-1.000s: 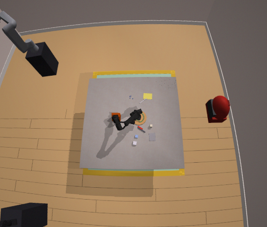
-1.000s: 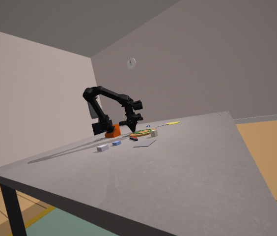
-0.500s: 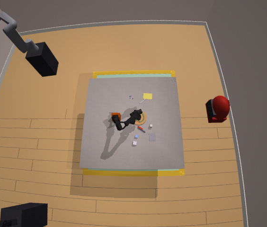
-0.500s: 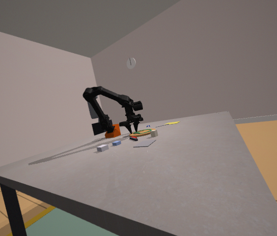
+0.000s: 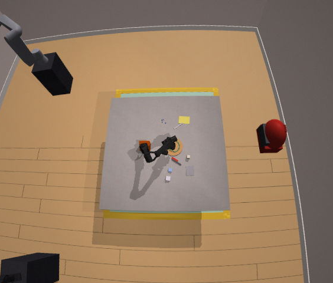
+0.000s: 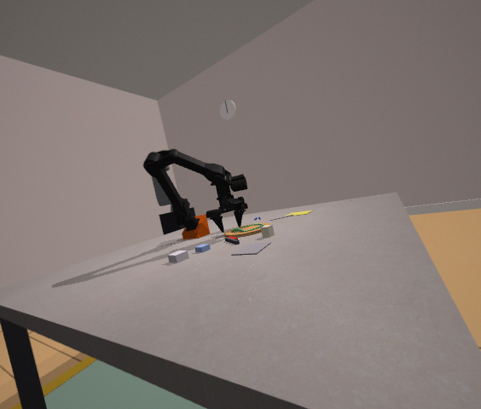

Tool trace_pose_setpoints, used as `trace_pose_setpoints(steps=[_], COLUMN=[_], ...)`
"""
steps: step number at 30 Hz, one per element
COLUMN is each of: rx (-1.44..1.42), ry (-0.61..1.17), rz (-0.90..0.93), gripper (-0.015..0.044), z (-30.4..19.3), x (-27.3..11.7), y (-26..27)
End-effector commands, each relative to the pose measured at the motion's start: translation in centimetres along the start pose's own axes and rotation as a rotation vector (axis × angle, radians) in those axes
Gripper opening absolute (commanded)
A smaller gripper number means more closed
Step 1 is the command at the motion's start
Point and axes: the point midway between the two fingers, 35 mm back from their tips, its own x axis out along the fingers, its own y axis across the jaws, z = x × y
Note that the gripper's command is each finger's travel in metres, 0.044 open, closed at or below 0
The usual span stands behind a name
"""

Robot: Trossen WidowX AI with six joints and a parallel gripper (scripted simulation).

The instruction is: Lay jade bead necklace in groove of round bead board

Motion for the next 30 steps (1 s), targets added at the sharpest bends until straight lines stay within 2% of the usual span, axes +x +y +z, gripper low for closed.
trace_pose_setpoints(steps=[1, 10, 22, 30], rx=[0.007, 0.007, -0.154, -0.164], ry=[-0.004, -0.004, -0.007, -0.007], rz=[0.004, 0.004, 0.004, 0.003], gripper=[0.0440, 0.0440, 0.0125, 0.0120], z=[0.2, 0.2, 7.9, 8.4], x=[-0.2, -0.2, -3.3, -2.2], y=[0.1, 0.1, -0.7, -0.8])
